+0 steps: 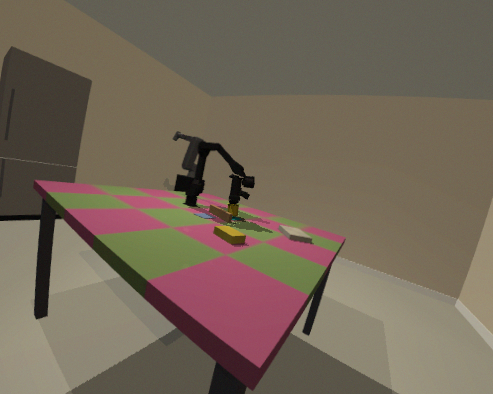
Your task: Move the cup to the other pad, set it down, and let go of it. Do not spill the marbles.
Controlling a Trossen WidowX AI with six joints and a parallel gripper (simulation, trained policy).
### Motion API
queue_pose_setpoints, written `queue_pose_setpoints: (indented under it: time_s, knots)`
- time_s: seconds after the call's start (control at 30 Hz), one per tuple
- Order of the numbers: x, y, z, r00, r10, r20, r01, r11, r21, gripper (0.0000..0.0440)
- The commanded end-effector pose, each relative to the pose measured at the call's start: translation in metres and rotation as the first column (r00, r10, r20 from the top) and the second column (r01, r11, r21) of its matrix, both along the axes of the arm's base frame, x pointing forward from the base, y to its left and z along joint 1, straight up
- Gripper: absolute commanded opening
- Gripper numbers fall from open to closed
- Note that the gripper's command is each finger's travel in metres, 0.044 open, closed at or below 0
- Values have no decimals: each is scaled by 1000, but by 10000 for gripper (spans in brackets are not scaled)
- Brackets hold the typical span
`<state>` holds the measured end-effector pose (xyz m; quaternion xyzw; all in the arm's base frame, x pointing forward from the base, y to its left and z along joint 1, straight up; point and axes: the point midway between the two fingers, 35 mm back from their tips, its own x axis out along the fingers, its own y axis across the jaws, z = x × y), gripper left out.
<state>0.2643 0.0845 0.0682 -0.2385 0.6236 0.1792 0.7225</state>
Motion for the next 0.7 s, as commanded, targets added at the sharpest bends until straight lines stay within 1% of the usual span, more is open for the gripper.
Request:
queue_pose_setpoints:
  time_s: [0.0,0.07,0.17,0.2,0.27,0.67]
  knots:
    - [0,-1,-3,1000,-11,7,11,1000,0,60]
    - [1,-1,-3,1000,-16,16,16,1000,7,79]
    - [5,1,2,999,-25,44,24,999,30,142]
    - [5,1,4,998,-28,51,26,999,38,152]
    - [7,2,8,997,-31,68,27,998,53,151]
    - [-7,0,27,995,-43,90,32,993,111,195]
